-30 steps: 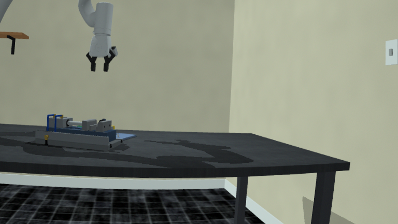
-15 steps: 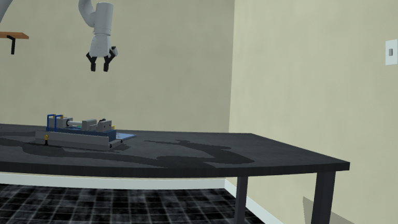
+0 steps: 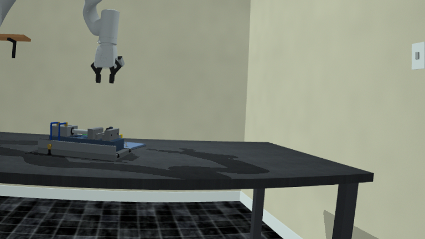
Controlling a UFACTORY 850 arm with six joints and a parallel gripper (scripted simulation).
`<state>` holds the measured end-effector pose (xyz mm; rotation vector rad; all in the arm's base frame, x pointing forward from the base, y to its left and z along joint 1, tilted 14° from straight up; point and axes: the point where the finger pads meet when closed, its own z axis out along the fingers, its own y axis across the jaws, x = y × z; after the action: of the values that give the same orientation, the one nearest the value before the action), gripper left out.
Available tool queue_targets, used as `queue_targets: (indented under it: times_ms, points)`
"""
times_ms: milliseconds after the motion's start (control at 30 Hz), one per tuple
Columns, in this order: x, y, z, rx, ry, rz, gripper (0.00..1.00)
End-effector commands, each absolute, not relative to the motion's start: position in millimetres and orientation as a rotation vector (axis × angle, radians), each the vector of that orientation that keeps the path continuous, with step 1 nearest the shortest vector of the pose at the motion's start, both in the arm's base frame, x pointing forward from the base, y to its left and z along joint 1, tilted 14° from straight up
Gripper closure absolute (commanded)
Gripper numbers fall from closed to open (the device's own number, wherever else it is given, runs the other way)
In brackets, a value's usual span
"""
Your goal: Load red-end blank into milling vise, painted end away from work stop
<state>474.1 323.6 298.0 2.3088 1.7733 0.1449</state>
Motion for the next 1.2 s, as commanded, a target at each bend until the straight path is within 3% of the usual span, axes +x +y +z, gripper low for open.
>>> queue_targets:
  times_ms: [0,800,1167]
  points:
    - [475.6,327.4,281.7,2.309,1.772,0.150,0.30]
    - [476.9,335.6,232.8,2.309,1.772,0.150,0.30]
    - [478.5,345.4,174.1,2.309,1.772,0.150,0.30]
